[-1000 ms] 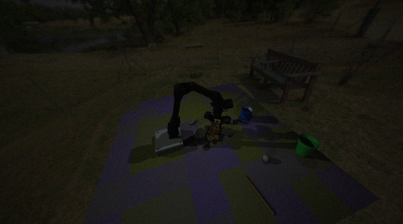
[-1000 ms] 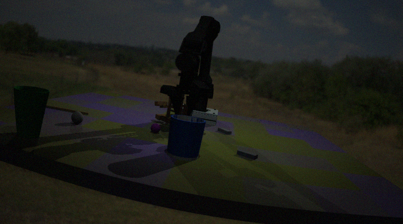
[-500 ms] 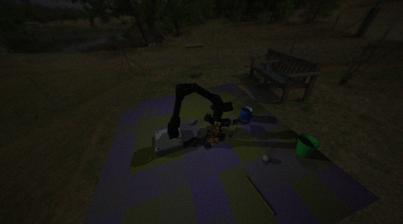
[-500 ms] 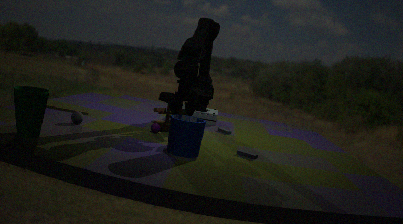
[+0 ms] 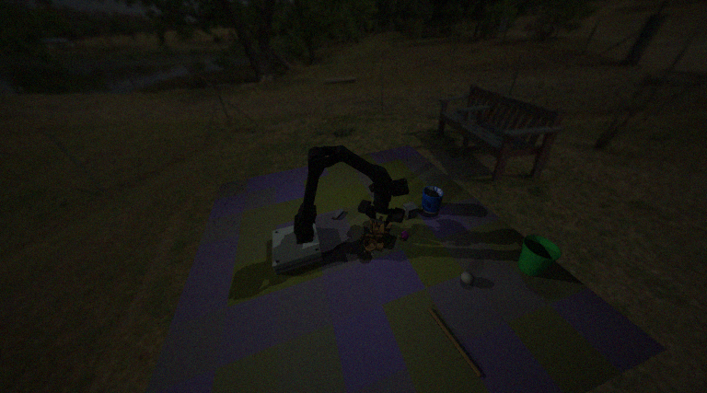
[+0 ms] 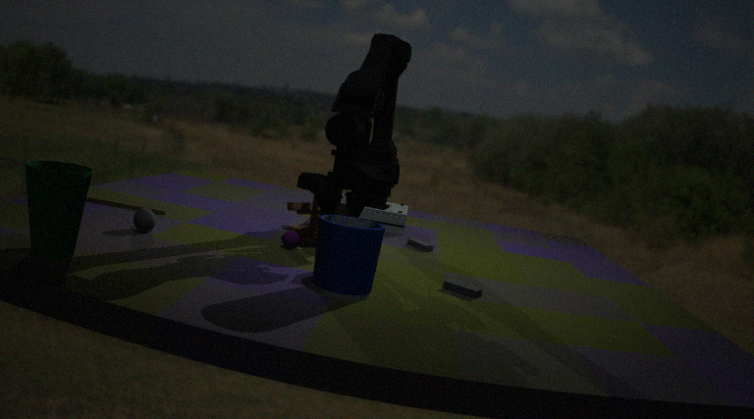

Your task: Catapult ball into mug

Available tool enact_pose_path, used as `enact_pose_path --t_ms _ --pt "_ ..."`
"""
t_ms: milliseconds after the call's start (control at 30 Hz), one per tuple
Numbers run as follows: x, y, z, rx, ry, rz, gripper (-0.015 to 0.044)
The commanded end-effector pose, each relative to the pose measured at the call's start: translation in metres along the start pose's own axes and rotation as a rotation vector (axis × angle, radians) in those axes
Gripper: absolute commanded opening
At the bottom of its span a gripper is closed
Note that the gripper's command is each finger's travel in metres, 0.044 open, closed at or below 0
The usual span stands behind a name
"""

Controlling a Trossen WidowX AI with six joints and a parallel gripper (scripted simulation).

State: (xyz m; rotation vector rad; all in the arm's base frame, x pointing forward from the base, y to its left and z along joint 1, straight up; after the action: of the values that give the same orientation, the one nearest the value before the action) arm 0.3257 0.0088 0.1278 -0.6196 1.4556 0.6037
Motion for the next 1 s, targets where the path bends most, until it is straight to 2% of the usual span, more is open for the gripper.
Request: enact_pose_path --t_ms 0,167,233,367,433,500,533,867,967 --pt "-0.001 0.000 0.000 0.000 -0.002 -0.001 0.0263" --pt "-0.004 0.000 0.001 0.000 -0.002 -0.001 0.0394" --pt "-0.024 -0.002 0.003 0.000 -0.002 -0.001 0.0440" --pt "-0.089 -0.001 0.001 0.000 -0.001 0.000 0.0440" --pt "-0.100 0.000 0.000 0.000 0.000 0.001 0.0440" --pt "-0.100 0.000 0.000 0.000 0.000 0.001 0.0440" --pt "-0.083 -0.002 0.002 0.000 -0.005 -0.004 0.0440" --pt "-0.097 0.000 -0.002 0.010 -0.001 -0.001 0.0440" --pt "-0.073 -0.001 -0.001 0.010 -0.001 -0.001 0.0440"
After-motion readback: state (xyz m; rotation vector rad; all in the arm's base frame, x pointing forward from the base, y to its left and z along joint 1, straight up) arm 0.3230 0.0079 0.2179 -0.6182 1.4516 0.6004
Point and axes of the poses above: the point midway between the two fingers, 35 mm back from their tips, its own x axis out along the fingers, its own y axis across the jaws, z = x × y, the point moved 10 cm from there along -x, back along the fingers, and after that the axes turned 12 degrees about x, right-handed, at the moved point
